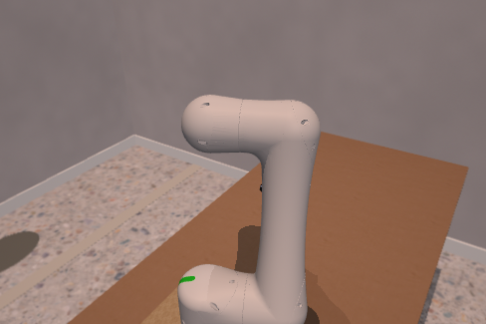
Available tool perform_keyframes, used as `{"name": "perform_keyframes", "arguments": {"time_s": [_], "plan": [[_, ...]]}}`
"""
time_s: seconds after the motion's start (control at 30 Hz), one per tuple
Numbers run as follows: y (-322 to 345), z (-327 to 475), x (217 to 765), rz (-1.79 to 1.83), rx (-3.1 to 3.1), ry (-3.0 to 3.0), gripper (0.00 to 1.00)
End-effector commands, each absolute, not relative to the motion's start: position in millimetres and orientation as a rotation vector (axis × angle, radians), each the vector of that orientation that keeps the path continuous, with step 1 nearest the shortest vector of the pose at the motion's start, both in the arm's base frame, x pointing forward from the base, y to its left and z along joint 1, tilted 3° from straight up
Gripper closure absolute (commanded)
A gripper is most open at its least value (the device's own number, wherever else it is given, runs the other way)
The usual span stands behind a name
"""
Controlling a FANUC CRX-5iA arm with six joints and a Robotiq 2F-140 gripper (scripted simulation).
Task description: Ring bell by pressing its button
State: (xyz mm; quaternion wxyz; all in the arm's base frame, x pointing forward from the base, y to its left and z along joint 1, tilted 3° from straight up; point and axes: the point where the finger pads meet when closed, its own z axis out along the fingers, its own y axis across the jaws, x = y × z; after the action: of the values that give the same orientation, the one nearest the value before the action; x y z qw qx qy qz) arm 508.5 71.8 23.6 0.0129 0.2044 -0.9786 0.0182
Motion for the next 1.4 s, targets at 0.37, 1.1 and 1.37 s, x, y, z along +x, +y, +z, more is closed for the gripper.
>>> {"name": "perform_keyframes", "arguments": {"time_s": [0.37, 1.1, 1.37], "plan": [[73.0, 51.4, 509.2, 0.057, 0.637, -3.050, 1.00], [73.2, 55.5, 509.3, 0.057, 0.637, -3.050, 1.00], [73.2, 55.5, 509.3, 0.057, 0.637, -3.050, 1.00]]}}
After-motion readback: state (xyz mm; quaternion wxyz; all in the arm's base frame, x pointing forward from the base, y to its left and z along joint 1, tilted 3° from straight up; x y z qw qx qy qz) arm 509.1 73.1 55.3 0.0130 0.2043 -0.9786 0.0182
